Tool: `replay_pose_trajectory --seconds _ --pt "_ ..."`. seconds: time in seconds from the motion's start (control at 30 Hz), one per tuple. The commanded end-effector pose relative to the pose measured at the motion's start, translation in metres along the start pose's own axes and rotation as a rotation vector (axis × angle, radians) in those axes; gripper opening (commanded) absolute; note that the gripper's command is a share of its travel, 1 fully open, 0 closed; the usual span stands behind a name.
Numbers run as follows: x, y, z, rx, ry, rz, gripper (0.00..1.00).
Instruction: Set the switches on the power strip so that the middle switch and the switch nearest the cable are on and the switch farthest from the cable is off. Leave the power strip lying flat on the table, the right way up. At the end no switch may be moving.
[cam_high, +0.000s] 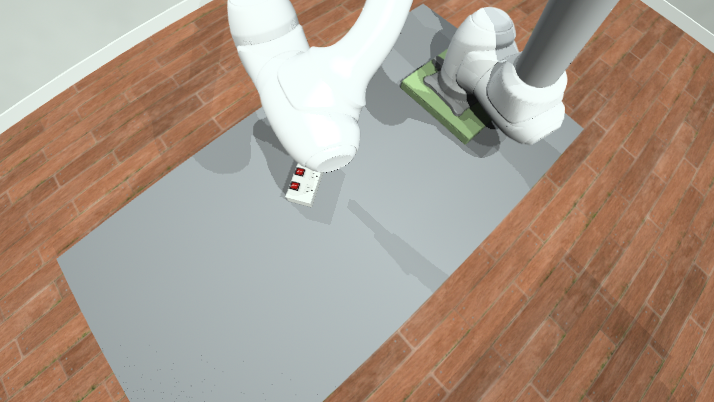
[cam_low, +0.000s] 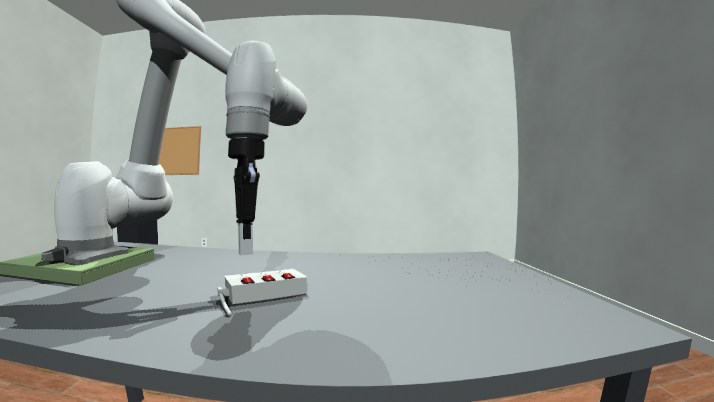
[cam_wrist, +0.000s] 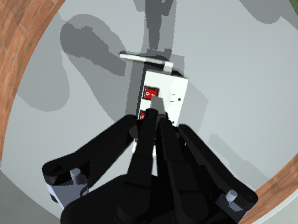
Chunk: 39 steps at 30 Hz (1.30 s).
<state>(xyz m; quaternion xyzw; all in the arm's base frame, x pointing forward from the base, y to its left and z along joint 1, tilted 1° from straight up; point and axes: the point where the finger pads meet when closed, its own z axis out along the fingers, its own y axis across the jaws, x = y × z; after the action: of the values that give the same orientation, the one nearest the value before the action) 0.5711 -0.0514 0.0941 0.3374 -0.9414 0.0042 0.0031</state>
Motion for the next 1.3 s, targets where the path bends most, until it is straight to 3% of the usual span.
replay_pose_trajectory --seconds 0.0,1.27 --pt "0.0 0.0 0.0 0.0 0.0 -0.001 0.0" --pt "0.001 0.0 0.037 -0.001 -0.001 -0.007 0.0"
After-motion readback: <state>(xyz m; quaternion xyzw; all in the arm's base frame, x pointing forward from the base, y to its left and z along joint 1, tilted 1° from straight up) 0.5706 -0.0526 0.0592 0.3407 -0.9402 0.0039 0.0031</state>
